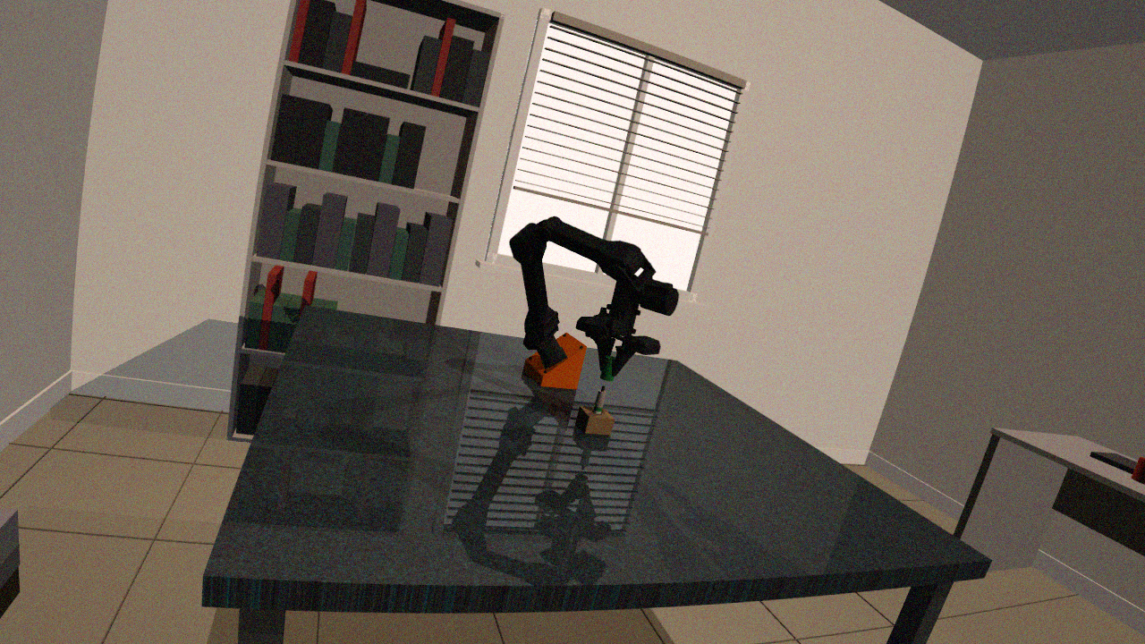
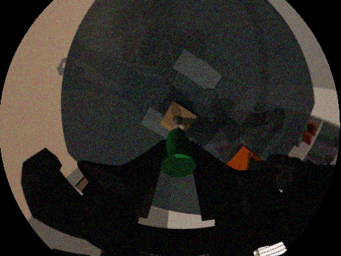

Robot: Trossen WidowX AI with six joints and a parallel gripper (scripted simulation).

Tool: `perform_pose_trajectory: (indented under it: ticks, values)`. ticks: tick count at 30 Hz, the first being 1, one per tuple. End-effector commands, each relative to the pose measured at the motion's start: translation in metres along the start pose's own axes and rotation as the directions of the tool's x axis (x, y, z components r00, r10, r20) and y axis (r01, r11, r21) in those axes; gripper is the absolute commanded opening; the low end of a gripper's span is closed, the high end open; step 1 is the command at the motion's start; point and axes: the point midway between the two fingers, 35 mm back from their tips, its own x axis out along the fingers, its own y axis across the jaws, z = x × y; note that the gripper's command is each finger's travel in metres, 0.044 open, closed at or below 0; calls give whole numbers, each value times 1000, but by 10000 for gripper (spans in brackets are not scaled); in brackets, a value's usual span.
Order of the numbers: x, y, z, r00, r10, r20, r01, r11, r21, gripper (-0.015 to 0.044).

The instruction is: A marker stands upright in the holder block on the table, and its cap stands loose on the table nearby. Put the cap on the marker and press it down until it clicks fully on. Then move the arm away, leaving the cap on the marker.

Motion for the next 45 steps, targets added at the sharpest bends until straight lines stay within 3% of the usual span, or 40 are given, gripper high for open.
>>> perform_pose_trajectory:
  ticks: [1, 45]
  values:
    - [4, -2, 1, 1000, -3, 3, 3, 1000, -5, 0]
    - [55, -2, 2, 1000, -3, 5, 3, 1000, -4, 0]
